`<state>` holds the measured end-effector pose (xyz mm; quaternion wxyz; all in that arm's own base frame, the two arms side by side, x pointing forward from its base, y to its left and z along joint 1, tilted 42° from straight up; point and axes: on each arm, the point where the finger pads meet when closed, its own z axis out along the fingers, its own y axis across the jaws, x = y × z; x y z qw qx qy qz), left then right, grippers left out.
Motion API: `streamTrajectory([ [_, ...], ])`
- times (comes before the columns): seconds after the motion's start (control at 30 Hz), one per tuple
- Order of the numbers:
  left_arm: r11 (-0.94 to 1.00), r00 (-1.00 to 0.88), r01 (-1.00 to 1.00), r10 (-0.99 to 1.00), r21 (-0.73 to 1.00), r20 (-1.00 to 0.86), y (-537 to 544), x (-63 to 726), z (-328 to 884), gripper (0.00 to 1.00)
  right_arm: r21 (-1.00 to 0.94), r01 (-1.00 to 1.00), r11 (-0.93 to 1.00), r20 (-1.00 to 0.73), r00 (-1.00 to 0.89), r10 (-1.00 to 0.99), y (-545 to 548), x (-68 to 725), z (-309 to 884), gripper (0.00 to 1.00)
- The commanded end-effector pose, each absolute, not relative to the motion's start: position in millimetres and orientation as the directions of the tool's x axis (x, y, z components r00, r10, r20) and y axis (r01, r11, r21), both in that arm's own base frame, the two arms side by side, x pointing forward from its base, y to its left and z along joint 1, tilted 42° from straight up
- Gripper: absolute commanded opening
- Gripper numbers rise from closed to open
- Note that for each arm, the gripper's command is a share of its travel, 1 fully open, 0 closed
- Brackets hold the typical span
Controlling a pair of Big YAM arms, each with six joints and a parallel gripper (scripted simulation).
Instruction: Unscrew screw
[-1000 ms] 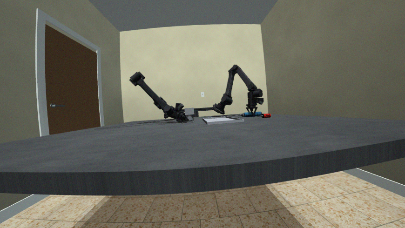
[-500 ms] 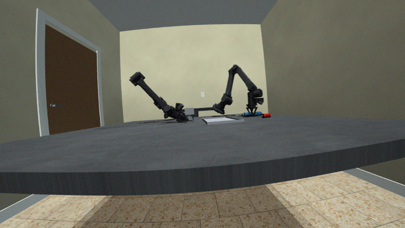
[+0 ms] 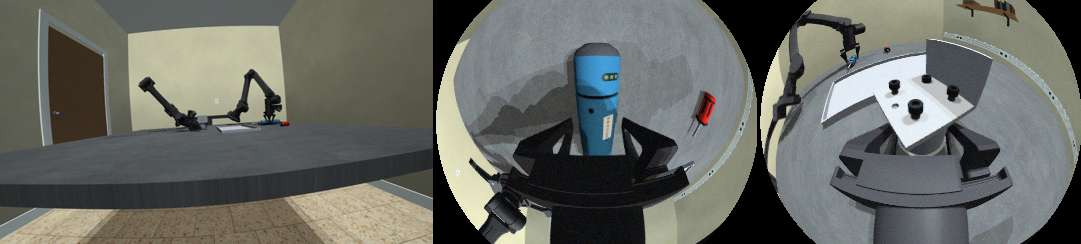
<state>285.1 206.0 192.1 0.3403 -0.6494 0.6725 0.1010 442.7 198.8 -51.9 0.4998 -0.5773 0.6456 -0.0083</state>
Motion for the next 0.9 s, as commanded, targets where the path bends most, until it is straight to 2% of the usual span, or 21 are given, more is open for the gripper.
streamTrajectory([
  [0.0, 0.141, 0.086, -0.935, -0.798, -0.324, -0.596, 208.9, 289.1, 202.5, 0.65, -0.595, -0.731, 0.336, -0.639, 0.176, -0.749, 201.9, 444.6, -47.4, 0.59],
  [0.1, 0.141, 0.086, -0.935, -0.798, -0.324, -0.596, 208.9, 289.1, 202.5, 0.65, -0.595, -0.731, 0.336, -0.639, 0.176, -0.749, 201.9, 444.6, -47.4, 0.59],
  [0.13, 0.141, 0.086, -0.935, -0.798, -0.324, -0.596, 208.9, 289.1, 202.5, 0.55, -0.595, -0.731, 0.336, -0.639, 0.176, -0.749, 201.9, 444.6, -47.4, 0.59],
  [0.67, 0.141, 0.086, -0.935, -0.798, -0.324, -0.596, 208.9, 289.1, 202.5, 0.55, -0.595, -0.731, 0.336, -0.639, 0.176, -0.749, 201.9, 444.6, -47.4, 0.59],
  [0.7, 0.141, 0.086, -0.935, -0.798, -0.324, -0.596, 208.9, 289.1, 202.5, 0.46, -0.595, -0.731, 0.336, -0.639, 0.176, -0.749, 201.9, 444.6, -47.4, 0.59],
  [0.87, 0.141, 0.086, -0.935, -0.798, -0.324, -0.596, 208.9, 289.1, 202.5, 0.46, -0.595, -0.731, 0.336, -0.639, 0.176, -0.749, 201.9, 444.6, -47.4, 0.59],
])
